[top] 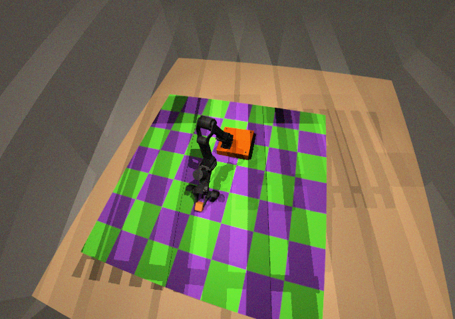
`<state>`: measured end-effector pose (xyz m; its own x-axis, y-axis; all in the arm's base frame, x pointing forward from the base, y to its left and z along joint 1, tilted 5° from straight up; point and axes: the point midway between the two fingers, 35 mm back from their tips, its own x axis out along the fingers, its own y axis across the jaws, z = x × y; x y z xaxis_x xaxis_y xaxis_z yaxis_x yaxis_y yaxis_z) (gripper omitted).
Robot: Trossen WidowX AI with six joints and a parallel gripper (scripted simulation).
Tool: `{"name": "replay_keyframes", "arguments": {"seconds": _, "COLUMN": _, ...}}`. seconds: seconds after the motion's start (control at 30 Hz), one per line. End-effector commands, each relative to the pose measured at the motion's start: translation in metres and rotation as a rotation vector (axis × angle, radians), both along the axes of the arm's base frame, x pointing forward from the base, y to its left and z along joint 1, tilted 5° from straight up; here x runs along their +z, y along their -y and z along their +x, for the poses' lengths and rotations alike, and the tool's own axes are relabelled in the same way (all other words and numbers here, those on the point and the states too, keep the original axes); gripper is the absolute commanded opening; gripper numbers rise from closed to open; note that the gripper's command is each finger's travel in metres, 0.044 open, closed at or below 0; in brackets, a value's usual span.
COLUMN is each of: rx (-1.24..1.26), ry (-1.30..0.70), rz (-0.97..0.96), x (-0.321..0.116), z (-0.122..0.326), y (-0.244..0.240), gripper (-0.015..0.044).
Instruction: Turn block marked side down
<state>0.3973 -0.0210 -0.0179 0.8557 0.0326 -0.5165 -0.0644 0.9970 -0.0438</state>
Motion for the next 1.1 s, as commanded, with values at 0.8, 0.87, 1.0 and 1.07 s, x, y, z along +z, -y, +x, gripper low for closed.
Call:
{"name": "replay_keyframes", "arguments": {"seconds": 0.8, "rx": 0.002, "ry": 0.002, "rz": 0.006, "x": 0.0003, "z": 0.0001, "y": -0.0007, "gripper": 0.0440}}
{"name": "replay_keyframes", "arguments": {"seconds": 0.87, "rx": 0.002, "ry": 0.002, "rz": 0.006, "x": 0.0003, "z": 0.0001, "y": -0.0007, "gripper": 0.0440}}
{"name": "replay_keyframes", "arguments": {"seconds": 1.0, "rx": 0.002, "ry": 0.002, "rz": 0.006, "x": 0.0003, "z": 0.0001, "y": -0.0007, "gripper": 0.0440}}
{"name": "replay_keyframes", "arguments": {"seconds": 1.07, "rx": 0.002, "ry": 0.002, "rz": 0.006, "x": 0.0003, "z": 0.0001, "y": -0.0007, "gripper": 0.0440}}
